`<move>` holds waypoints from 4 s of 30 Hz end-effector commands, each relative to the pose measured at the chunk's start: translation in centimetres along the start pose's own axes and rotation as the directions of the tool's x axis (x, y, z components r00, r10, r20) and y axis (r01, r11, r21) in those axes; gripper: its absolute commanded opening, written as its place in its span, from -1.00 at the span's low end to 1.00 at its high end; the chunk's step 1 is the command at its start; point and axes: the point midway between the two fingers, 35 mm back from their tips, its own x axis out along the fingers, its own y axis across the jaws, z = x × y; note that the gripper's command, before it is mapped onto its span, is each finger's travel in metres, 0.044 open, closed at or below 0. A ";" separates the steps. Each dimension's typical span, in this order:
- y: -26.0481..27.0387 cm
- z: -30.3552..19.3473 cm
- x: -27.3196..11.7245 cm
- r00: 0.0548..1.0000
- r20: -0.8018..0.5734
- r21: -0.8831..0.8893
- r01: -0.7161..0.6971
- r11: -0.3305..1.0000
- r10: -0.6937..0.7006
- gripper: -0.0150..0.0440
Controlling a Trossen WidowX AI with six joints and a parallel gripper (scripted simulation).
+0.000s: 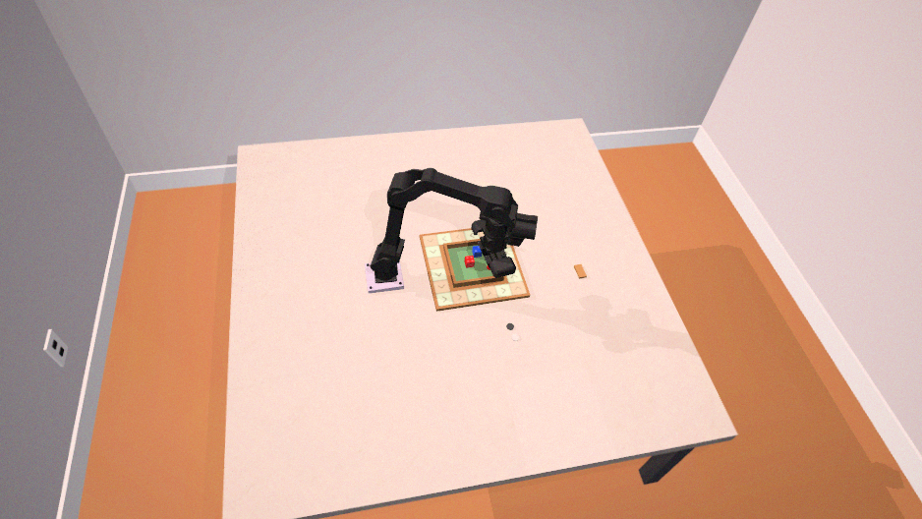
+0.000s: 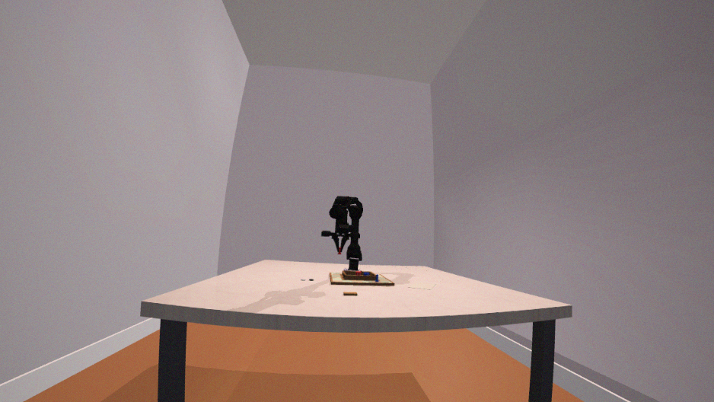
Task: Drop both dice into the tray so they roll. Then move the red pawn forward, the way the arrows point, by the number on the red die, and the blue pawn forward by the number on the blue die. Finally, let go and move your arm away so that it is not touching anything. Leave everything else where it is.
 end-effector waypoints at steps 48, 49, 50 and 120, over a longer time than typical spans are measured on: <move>2.5 10.2 11.4 1.000 0.004 -0.001 -0.007 1.000 0.007 -0.49; 2.5 10.2 11.5 1.000 0.004 -0.001 -0.007 1.000 0.007 -0.49; 2.5 10.2 11.5 1.000 0.004 -0.001 -0.007 1.000 0.007 -0.49; 16.2 11.7 9.3 1.000 0.006 0.489 -0.018 0.872 0.018 0.19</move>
